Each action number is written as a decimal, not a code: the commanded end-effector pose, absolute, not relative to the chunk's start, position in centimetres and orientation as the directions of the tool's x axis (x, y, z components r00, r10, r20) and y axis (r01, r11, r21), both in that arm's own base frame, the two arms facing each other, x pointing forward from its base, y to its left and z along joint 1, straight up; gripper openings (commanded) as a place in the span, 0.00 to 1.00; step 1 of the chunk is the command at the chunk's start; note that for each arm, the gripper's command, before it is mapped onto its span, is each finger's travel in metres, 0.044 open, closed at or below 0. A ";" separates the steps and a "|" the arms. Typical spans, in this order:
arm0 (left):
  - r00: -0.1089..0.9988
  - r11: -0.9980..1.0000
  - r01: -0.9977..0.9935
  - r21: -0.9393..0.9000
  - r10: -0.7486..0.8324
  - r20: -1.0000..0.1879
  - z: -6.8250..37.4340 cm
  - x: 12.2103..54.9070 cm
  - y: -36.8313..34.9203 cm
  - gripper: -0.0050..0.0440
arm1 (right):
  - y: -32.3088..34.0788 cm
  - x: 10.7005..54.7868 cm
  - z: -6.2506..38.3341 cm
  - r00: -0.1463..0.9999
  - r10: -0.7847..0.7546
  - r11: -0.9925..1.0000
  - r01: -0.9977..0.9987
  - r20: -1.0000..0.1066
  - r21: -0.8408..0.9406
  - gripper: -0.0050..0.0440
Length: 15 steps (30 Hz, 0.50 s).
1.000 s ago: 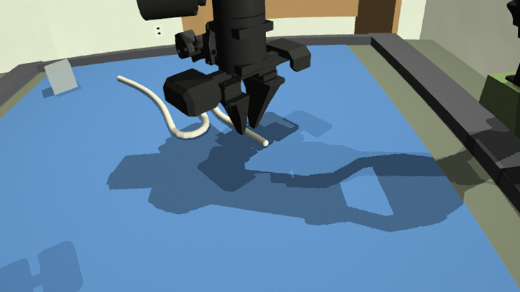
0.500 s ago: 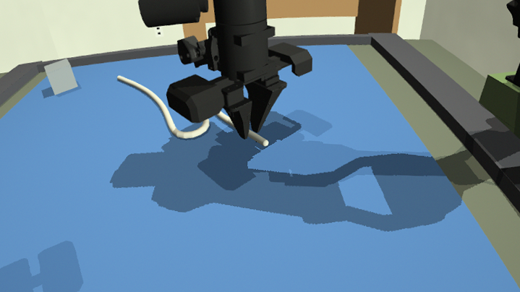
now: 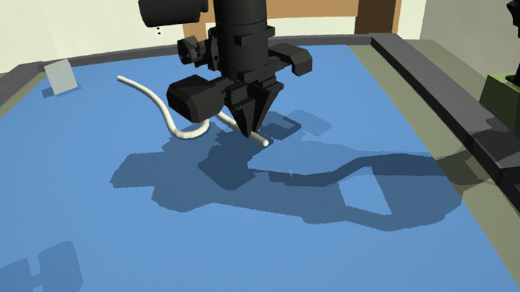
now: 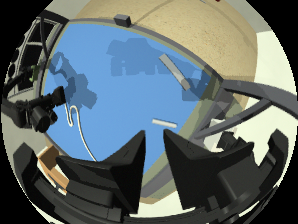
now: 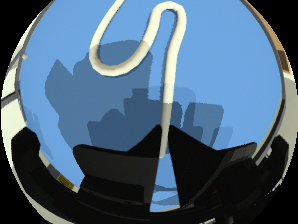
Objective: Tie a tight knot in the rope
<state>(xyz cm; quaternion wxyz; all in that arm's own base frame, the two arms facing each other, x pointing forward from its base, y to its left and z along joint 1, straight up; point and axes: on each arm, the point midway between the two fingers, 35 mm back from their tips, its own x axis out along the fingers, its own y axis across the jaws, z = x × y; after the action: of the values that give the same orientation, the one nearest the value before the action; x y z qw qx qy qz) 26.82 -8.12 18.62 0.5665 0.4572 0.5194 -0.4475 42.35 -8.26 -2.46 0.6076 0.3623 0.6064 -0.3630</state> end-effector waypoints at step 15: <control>0.076 0.179 0.982 0.067 -0.043 -0.996 19.2 26.8 -8.2 0.28 | -8.3 42.9 -0.8 0.033 -0.006 0.476 0.879 -0.999 0.026 0.16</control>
<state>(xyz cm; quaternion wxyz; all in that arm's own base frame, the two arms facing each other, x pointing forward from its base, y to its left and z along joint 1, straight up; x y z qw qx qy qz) 26.82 -8.12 18.62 0.5665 0.4572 0.5194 -0.4475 42.29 -8.25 -2.43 0.6063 0.3619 0.6077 -0.3635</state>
